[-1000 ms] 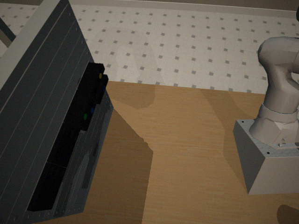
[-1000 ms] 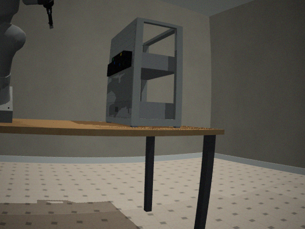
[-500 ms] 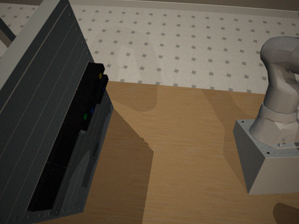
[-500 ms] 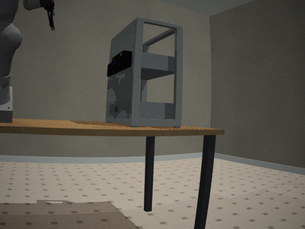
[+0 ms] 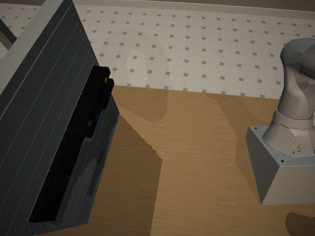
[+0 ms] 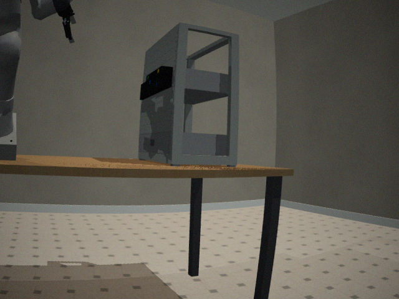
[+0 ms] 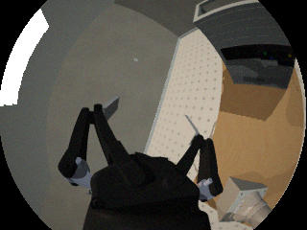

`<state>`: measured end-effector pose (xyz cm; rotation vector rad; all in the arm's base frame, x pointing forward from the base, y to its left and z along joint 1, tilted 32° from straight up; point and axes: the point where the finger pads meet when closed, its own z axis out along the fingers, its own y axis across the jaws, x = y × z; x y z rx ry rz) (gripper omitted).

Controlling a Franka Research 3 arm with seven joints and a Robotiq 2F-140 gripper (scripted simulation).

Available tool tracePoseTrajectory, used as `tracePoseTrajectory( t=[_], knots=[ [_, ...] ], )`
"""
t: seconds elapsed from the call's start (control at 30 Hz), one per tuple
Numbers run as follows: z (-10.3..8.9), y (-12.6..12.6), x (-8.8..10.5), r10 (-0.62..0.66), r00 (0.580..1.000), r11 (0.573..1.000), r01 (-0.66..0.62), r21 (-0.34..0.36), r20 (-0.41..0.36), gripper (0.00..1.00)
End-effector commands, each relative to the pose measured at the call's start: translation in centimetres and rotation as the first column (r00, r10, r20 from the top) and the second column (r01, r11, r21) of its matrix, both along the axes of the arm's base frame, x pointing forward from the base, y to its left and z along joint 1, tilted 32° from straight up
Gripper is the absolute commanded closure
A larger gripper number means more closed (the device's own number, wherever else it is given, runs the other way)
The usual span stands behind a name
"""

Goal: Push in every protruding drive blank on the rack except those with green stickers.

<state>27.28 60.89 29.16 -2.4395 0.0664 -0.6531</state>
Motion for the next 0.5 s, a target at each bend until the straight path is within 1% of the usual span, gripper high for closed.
tracePoseTrajectory(
  t=[0.0, 0.2, 0.4, 0.47],
  knots=[
    [-0.1, -0.2, 0.4, -0.138, 0.99, 0.986, 0.137, 0.094, 0.005, 0.0],
    [-0.9, -1.3, 1.9, -0.202, 0.979, 0.972, 0.198, 0.124, 0.024, 0.0],
    [-2.0, -3.1, 4.0, -0.285, 0.957, 0.948, 0.273, 0.164, 0.05, 0.0],
    [-2.0, -3.1, 4.0, -0.285, 0.957, 0.948, 0.273, 0.164, 0.05, 0.0]
  ],
)
